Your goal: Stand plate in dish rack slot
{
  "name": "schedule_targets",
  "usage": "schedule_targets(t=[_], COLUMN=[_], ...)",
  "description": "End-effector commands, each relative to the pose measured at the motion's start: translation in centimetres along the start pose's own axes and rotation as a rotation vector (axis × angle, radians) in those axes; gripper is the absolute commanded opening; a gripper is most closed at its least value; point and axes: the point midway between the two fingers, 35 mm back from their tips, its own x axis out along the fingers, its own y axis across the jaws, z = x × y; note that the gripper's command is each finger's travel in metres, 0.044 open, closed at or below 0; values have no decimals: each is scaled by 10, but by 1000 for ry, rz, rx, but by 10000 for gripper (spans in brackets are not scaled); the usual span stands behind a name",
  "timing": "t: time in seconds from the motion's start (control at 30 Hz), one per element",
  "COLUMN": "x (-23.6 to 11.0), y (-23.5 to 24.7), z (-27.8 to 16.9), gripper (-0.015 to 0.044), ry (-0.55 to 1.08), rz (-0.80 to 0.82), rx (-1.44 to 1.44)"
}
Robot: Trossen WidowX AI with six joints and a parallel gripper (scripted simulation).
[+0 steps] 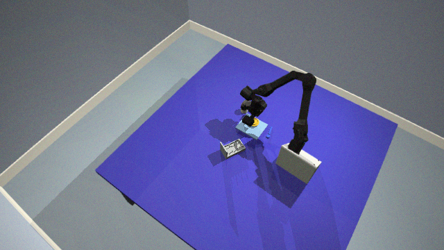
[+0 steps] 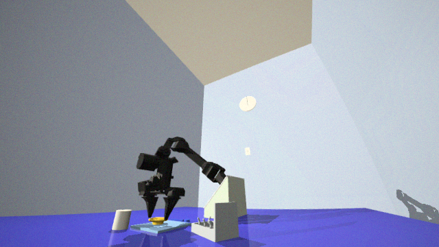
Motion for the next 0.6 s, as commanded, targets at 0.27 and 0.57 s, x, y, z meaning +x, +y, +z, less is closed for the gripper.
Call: schedule_targets(t=[0.27, 0.57], x=[14, 14], y=[2, 2], z=[-4, -4], gripper=[380, 349], ry=[8, 8], rz=[2, 2], rx=[-11, -11])
